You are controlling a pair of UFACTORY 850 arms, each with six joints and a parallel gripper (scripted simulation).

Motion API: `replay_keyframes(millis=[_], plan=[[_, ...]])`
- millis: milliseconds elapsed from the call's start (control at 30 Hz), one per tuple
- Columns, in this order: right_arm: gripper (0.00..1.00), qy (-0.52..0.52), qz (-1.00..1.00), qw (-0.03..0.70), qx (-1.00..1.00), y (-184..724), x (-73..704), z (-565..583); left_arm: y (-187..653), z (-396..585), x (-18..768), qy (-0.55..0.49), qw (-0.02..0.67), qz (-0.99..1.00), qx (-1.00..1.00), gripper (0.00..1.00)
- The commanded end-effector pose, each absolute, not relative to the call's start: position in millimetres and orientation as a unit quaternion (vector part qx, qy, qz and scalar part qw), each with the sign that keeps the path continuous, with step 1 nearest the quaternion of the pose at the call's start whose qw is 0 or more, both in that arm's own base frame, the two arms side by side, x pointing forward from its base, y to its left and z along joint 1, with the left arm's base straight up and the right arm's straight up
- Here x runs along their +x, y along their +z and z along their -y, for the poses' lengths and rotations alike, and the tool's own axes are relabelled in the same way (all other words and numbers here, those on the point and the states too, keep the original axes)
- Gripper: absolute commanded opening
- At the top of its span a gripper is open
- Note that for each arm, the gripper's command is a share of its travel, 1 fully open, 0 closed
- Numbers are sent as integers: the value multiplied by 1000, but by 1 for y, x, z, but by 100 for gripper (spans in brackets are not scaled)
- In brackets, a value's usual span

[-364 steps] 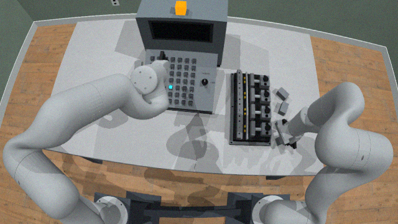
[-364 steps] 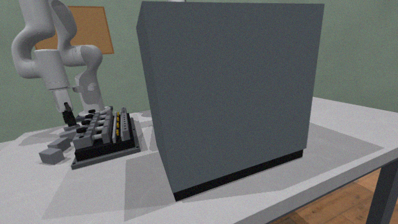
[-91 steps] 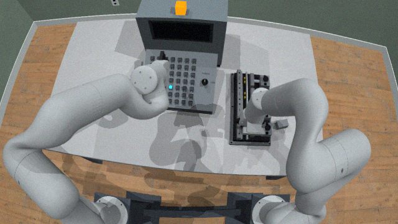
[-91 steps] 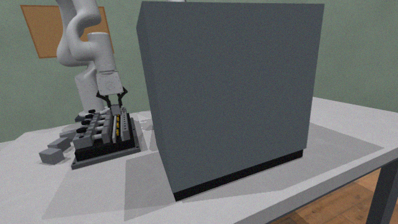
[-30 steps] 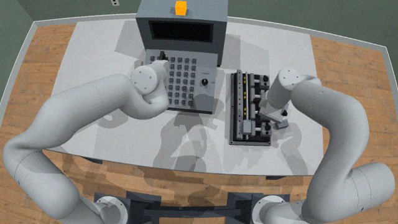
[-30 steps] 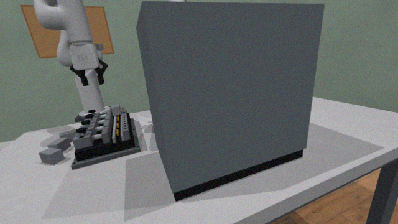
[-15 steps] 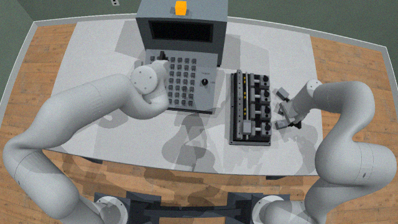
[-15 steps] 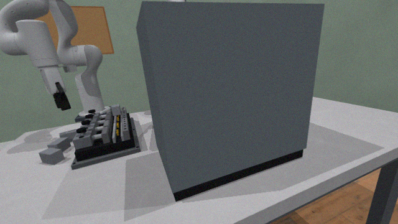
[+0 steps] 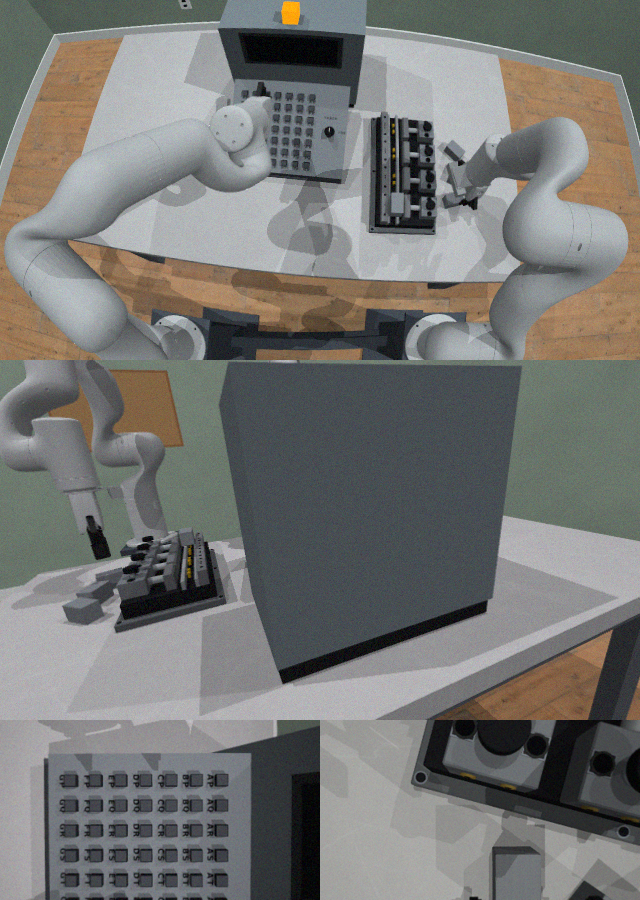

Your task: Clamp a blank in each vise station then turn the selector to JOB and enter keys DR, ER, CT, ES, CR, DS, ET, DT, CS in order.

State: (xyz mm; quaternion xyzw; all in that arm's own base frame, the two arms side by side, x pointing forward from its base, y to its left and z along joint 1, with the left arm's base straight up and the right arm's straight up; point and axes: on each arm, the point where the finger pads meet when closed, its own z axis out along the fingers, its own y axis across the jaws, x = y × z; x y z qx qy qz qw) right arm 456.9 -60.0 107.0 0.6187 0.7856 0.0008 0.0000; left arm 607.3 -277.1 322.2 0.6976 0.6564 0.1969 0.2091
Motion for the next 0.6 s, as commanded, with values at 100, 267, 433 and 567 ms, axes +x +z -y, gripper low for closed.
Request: replay_keyframes(millis=[100, 267, 433, 567], plan=[[69, 0, -785, 1, 619, 105, 458, 60, 323, 277, 608, 197, 210, -656, 697, 100], [69, 0, -785, 1, 619, 97, 458, 60, 323, 277, 608, 197, 210, -656, 697, 100], [69, 0, -785, 1, 619, 80, 458, 60, 323, 277, 608, 197, 210, -656, 697, 100], [69, 0, -785, 1, 619, 69, 458, 60, 323, 277, 608, 197, 210, -656, 697, 100]])
